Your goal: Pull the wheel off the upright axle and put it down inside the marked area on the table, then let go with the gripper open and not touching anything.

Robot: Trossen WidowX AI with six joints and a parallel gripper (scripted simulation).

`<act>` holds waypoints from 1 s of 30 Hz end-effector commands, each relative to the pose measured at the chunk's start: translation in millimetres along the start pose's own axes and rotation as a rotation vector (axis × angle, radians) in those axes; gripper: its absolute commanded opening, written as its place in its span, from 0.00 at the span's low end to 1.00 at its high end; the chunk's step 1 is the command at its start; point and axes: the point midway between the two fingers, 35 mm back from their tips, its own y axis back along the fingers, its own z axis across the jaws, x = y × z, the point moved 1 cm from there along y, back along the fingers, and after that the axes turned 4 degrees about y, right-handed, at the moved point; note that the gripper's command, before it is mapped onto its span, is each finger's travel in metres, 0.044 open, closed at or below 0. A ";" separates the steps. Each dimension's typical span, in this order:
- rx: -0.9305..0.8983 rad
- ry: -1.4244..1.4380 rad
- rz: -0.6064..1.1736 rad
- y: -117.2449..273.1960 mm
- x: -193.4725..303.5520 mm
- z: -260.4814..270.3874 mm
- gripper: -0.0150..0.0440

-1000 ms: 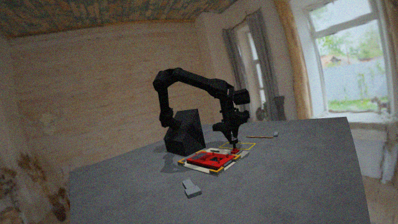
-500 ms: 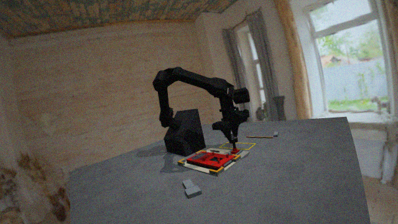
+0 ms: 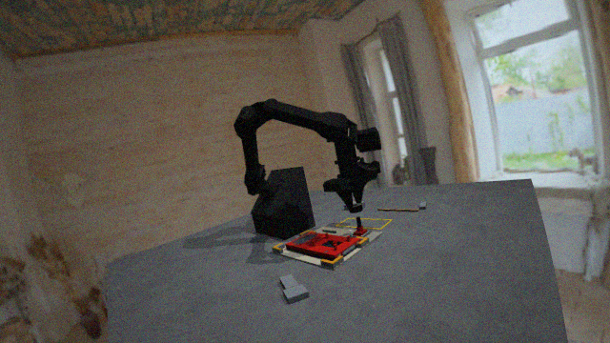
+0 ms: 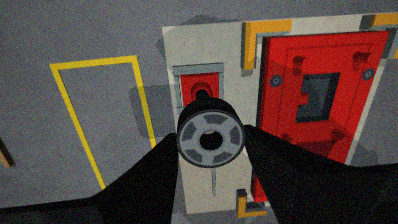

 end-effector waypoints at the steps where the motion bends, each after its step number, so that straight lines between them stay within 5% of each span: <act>1: -0.007 -0.008 -0.009 17.9 0.1 -0.1 0.25; 21: -0.013 -0.006 -0.009 19.3 44.2 102.6 0.25; 30: -0.012 -0.007 -0.009 5.8 46.2 106.1 0.25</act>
